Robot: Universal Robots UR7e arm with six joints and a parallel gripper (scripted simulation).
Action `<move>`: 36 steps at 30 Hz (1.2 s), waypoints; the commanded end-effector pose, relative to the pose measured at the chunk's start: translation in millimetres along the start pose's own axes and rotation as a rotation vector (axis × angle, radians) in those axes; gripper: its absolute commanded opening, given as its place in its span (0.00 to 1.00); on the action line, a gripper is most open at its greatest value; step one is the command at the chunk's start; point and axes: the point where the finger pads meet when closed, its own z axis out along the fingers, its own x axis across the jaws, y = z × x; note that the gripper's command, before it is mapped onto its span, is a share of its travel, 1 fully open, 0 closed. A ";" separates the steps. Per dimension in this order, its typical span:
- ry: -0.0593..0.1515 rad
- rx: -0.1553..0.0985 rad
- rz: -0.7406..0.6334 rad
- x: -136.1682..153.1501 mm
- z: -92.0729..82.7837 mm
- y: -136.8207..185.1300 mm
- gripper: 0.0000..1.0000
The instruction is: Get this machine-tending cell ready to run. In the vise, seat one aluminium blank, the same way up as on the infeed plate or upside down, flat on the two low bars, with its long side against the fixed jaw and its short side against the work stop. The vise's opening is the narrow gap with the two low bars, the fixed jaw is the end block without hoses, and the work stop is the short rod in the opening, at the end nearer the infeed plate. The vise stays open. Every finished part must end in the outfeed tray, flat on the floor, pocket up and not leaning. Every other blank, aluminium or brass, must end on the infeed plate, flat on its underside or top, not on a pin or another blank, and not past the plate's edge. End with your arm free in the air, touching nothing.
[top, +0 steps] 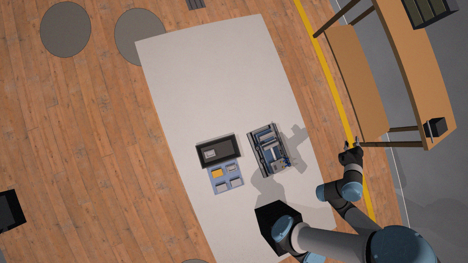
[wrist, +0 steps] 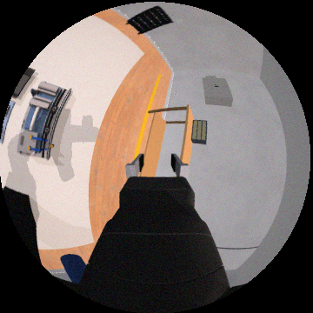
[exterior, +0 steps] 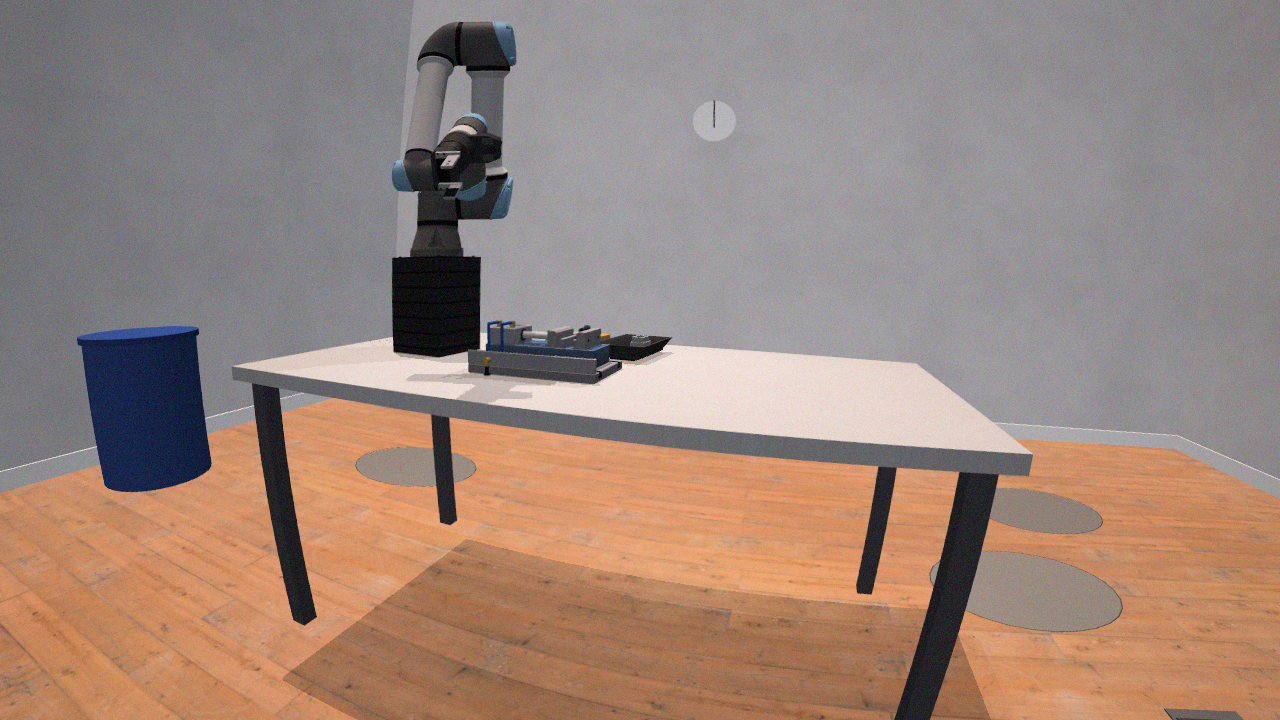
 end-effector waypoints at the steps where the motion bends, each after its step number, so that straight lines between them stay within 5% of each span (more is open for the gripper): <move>1: 0.001 0.000 0.000 0.6 -0.2 0.0 1.00; 23: -0.003 0.006 0.003 -1.2 -1.3 -3.6 1.00; 36: -0.068 0.069 0.059 -24.7 -14.3 -44.1 1.00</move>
